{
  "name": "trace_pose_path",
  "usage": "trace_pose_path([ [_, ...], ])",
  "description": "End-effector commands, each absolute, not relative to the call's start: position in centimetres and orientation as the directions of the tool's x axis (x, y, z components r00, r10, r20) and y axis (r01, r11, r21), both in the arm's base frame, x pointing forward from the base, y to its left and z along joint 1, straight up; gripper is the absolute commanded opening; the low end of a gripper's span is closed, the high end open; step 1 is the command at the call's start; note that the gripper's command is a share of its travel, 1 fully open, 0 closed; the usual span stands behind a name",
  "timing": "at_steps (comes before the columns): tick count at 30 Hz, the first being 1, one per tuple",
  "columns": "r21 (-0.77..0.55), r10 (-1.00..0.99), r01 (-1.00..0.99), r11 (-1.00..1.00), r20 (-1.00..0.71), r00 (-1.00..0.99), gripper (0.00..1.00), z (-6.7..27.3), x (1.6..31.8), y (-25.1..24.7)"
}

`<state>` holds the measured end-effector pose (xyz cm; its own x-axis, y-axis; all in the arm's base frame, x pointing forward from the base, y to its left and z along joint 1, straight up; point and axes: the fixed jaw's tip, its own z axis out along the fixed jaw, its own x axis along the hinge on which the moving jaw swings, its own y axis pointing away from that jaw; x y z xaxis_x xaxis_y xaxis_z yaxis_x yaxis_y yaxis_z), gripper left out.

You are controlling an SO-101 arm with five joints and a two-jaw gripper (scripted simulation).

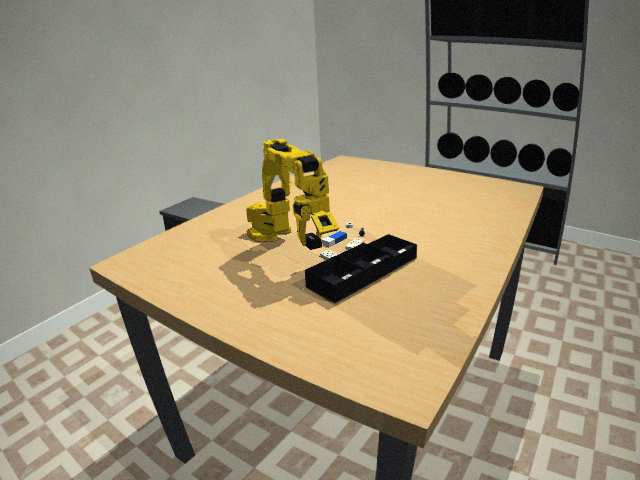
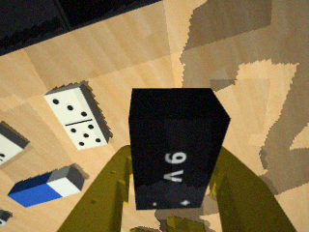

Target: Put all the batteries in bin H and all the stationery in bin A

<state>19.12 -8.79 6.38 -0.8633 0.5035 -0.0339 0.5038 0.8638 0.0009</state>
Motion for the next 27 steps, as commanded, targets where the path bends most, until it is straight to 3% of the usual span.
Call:
trace_pose_path([
  [1, 0.005, 0.499, 0.5, 0.866, -0.077, -0.863, 0.0, 7.2, 19.8, -8.9],
  [27, 0.009, 0.408, 0.411, 0.912, -0.136, -0.903, 0.0, 8.4, 22.4, -7.5],
])
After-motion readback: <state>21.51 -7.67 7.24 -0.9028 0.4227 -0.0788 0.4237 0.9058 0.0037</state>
